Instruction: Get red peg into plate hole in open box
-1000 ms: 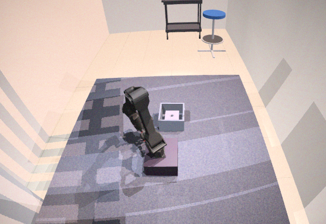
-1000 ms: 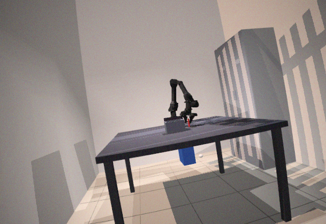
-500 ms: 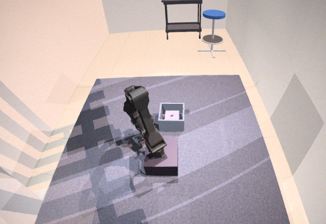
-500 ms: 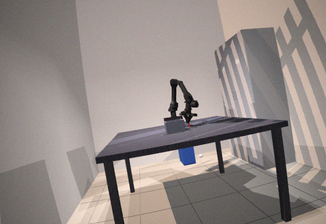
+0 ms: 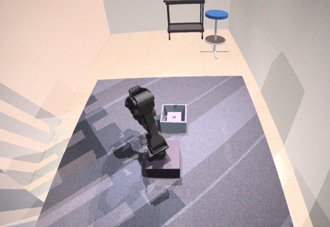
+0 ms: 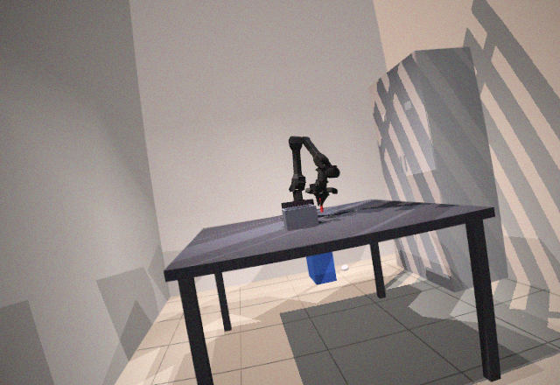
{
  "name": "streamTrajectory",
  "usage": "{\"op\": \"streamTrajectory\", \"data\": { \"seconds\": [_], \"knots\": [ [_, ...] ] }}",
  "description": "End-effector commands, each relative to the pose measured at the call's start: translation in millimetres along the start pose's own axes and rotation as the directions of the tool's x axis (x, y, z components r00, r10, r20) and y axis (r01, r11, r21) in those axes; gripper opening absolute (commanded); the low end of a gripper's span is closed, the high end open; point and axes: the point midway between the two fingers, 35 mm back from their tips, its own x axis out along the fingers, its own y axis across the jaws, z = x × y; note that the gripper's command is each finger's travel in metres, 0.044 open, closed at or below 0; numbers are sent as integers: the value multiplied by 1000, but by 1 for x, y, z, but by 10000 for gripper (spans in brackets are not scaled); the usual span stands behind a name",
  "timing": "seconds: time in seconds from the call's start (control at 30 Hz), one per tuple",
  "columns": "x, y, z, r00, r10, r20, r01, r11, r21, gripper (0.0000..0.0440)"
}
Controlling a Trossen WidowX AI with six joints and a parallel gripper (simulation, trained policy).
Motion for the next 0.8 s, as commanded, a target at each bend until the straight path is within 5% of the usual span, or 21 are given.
{"op": "streamTrajectory", "data": {
  "seconds": [0.0,0.77],
  "knots": [
    [-8,2,10,1000,6,27,-5,1000,-15,0],
    [-43,19,96,995,8,102,-7,1000,-9,0]
  ]
}}
